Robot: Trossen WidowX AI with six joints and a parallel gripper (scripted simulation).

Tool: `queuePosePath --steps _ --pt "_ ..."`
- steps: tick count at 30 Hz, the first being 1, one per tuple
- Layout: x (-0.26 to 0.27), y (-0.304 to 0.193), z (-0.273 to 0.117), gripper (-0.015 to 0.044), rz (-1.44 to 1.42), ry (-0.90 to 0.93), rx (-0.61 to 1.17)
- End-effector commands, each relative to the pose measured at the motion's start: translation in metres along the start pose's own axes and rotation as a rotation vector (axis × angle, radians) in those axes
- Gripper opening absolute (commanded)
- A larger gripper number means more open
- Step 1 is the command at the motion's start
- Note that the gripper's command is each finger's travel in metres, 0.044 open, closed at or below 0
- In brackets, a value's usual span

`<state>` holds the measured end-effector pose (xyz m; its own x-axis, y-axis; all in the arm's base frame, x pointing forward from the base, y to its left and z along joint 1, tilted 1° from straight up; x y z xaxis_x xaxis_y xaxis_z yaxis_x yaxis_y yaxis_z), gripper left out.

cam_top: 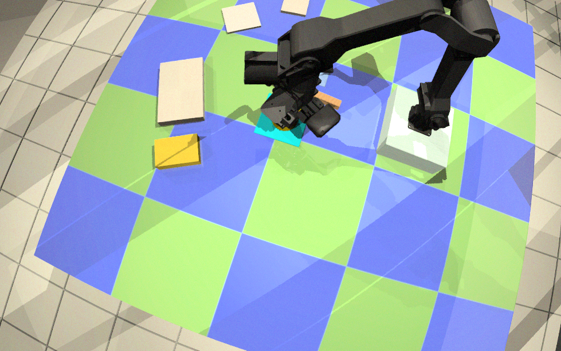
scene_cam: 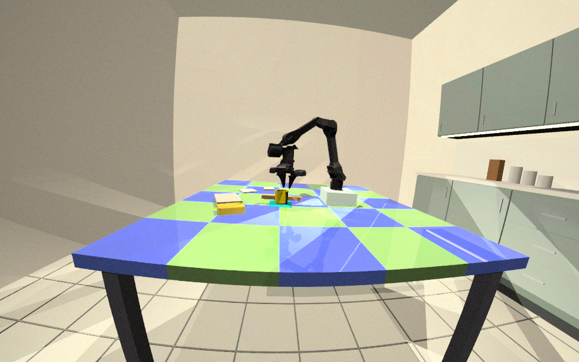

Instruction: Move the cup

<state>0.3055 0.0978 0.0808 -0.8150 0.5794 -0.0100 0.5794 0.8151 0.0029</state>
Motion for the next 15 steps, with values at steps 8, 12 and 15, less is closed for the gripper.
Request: queuePosePath --steps 8,12,15 --pt "0.000 0.000 0.000 0.0383 0.000 0.000 0.001" --pt "-0.001 0.001 -0.009 0.0440 0.000 0.000 0.000" --pt "-0.001 0.001 -0.022 0.0440 0.000 0.000 -0.002"
Point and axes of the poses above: the point midway between the two fingers, 35 mm back from their tips, its own z axis out along the fingers, its own x axis across the jaws, y = z × x, the point moved 3 cm from there along -z, back along the fingers, and after that the axes turned 5 degrees about z, right-handed, at the moved point
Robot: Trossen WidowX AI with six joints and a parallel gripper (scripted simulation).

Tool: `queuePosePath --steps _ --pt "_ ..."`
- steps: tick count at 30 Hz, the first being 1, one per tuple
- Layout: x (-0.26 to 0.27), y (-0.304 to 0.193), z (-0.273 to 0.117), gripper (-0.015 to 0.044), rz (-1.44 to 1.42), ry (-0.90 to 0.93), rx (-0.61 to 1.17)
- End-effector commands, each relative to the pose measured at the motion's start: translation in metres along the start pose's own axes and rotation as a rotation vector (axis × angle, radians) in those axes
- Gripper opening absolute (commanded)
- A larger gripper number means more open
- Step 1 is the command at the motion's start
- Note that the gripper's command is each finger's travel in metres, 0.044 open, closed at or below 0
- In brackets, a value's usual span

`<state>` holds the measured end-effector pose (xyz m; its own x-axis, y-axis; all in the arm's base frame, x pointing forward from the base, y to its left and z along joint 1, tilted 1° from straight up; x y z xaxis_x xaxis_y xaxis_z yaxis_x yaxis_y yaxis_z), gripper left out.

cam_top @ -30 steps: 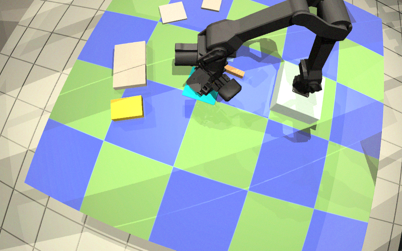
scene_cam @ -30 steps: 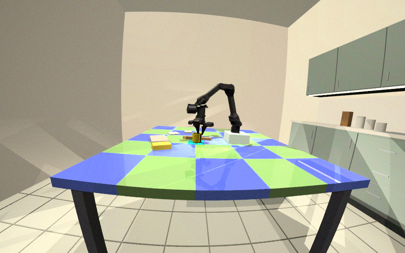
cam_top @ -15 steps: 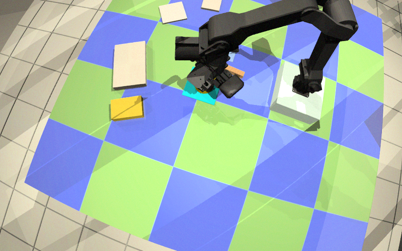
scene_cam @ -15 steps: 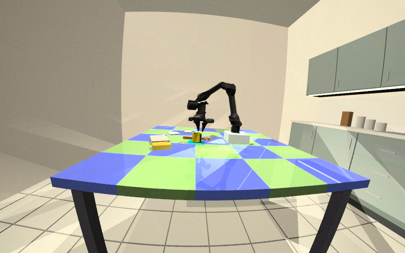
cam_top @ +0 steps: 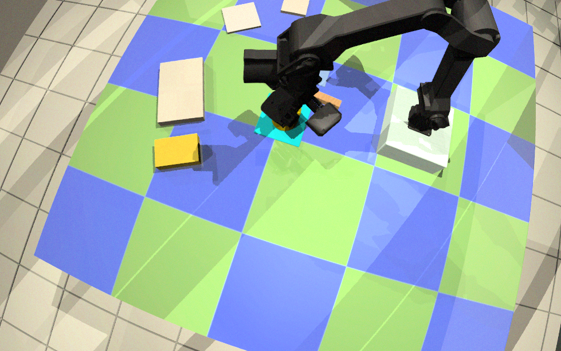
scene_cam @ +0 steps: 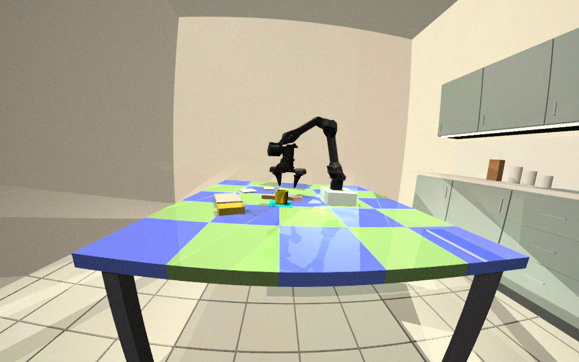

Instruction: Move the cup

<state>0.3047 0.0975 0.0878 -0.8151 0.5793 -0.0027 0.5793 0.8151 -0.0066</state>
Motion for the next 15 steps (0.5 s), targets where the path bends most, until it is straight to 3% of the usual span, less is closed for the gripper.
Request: queuePosePath --steps 1,15 --pt "-0.001 0.001 -0.019 0.0440 0.000 -0.007 -0.012" --pt "-0.001 0.000 -0.057 0.0440 0.000 -0.007 -0.015"
Point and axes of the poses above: the point midway between the two fingers, 35 mm back from their tips, its own z axis out along the fingers, its own x axis across the jaws, y = z × x, the point moved 3 cm from there along -z, back along the fingers, and after that the axes turned 5 degrees about z, right-handed, at the moved point
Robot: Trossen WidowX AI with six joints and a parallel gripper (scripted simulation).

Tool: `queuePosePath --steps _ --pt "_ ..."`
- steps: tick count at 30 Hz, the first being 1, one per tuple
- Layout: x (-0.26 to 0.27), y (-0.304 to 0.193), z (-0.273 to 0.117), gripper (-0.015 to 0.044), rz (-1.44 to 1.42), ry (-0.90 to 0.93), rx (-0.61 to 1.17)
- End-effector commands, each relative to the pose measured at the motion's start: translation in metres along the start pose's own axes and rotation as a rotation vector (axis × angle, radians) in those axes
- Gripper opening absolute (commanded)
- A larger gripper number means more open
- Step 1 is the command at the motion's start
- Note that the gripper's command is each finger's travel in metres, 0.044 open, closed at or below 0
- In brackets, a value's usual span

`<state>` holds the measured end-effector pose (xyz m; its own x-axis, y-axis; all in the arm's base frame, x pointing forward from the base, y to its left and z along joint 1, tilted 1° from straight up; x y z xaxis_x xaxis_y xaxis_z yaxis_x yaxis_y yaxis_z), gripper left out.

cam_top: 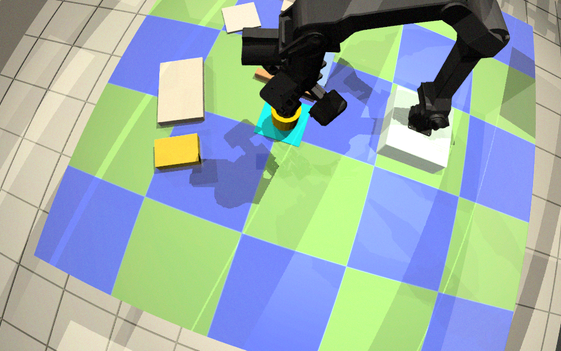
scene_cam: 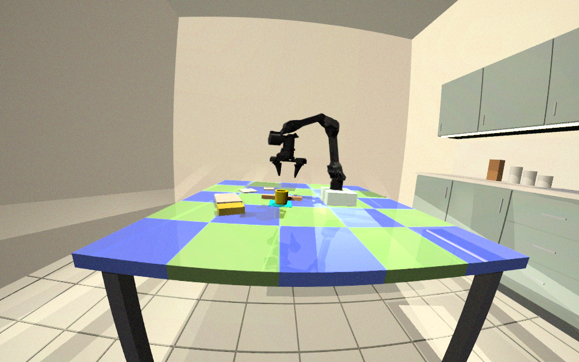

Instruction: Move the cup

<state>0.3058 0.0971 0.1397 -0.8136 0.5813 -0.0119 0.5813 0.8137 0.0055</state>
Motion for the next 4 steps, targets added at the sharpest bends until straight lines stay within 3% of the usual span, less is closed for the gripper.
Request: queuePosePath --steps 1,4 --pt "-0.0002 -0.0002 -0.0054 0.0440 -0.002 0.002 -0.003" --pt "-0.0001 -0.0001 -0.0011 0.0440 0.000 0.000 0.000"
Point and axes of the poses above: the point midway between the two fingers, 35 mm back from their tips, its own z axis out along the fingers, its own x axis across the jaws, y = z × x, the point moved 3 cm from there along -z, back along the fingers, and after that the axes turned 5 degrees about z, right-handed, at the moved point
